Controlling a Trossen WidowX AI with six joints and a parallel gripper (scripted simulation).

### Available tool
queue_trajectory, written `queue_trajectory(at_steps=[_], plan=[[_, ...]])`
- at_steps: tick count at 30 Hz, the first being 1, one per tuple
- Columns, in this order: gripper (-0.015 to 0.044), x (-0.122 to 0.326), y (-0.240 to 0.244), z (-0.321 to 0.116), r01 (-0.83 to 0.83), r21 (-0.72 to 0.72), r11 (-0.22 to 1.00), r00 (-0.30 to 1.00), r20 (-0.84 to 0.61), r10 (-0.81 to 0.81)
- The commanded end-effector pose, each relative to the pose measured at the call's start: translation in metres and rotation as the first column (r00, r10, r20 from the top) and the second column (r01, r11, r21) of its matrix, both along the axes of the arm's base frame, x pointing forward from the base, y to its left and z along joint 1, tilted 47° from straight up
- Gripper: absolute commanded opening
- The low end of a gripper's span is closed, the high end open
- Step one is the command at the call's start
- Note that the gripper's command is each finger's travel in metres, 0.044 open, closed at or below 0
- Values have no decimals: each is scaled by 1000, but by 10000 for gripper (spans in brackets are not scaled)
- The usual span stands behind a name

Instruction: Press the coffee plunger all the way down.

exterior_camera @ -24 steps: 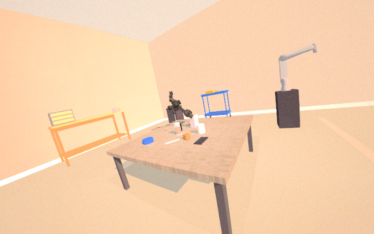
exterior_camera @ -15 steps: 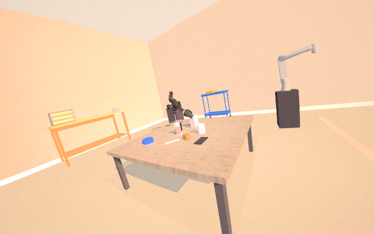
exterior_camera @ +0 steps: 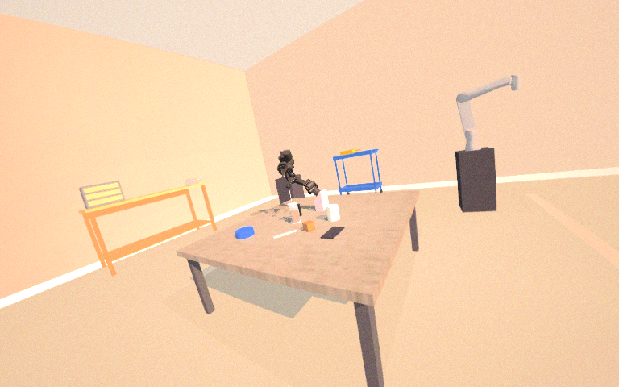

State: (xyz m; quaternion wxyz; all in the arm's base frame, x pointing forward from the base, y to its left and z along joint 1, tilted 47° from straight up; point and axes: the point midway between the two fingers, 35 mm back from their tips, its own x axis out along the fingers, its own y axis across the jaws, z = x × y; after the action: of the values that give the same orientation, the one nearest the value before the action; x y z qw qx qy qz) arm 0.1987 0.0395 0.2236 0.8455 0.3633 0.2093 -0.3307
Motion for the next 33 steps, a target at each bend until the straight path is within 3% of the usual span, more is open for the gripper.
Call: queue_trajectory(at_steps=[1,6,10,23,33], plan=[[440,14,17,-7,-177,-347,921,980,-153,130],[440,31,50,-17,-447,-701,556,890,-412,196],[440,39,78,-26,-584,-786,203,812,-566,144],[440,33,38,-67,-592,-785,183,806,-575,143],[440,40,33,-74,-599,-777,192,801,-582,142]])
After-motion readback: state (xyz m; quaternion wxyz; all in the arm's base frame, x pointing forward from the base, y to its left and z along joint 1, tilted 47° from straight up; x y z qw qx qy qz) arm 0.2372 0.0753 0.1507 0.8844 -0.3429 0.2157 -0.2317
